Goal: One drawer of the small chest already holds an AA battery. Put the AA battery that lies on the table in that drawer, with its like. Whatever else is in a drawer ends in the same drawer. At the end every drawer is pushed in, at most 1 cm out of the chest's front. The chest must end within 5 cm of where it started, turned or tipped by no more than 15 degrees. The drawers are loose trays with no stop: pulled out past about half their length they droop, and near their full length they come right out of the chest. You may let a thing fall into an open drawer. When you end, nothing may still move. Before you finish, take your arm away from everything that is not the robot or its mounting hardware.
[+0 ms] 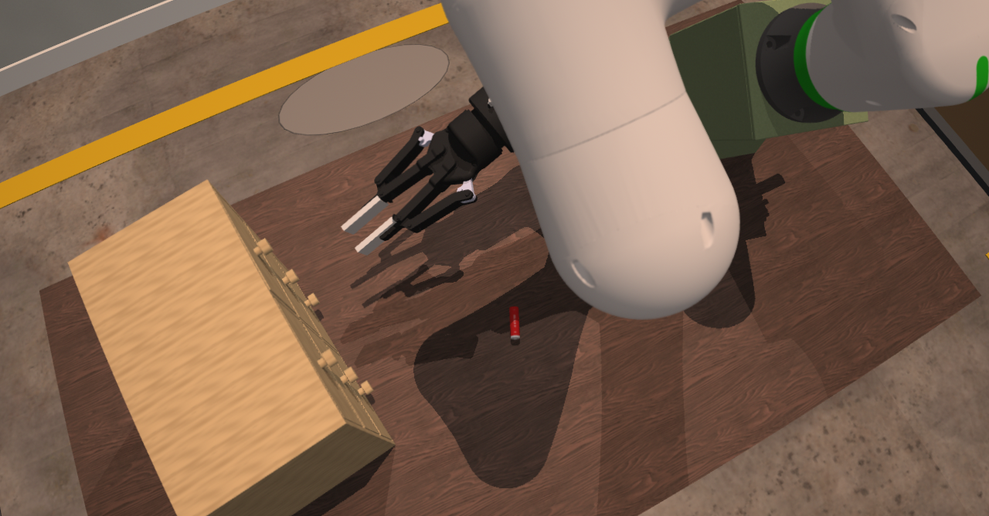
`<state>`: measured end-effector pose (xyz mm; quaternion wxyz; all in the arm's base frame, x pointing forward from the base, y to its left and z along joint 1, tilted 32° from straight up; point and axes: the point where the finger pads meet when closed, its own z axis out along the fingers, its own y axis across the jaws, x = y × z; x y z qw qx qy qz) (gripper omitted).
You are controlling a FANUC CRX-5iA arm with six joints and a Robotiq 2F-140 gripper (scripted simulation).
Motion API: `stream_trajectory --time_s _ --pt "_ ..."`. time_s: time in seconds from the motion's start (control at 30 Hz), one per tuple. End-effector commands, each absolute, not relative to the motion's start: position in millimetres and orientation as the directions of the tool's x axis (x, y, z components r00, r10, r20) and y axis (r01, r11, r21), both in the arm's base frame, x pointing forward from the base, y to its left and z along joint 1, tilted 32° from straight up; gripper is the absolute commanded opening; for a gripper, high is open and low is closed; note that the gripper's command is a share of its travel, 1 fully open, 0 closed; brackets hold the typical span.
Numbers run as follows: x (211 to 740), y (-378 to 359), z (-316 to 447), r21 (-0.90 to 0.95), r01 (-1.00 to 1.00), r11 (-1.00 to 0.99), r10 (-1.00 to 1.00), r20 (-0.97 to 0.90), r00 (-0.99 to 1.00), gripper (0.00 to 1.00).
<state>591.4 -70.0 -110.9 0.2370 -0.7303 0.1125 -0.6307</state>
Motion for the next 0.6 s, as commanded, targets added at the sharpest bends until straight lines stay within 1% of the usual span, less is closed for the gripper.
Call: stream_trajectory --time_s 0.0,0.17,0.57 --pt "592.2 -69.7 -111.6 -0.488 0.135 -0.862 -0.463 0.868 0.179 0.2" --pt "599.8 -64.7 -118.3 -0.488 0.135 -0.862 -0.463 0.868 0.179 0.2" --pt "636.3 -40.7 -150.6 -0.488 0.135 -0.862 -0.463 0.868 0.179 0.2"
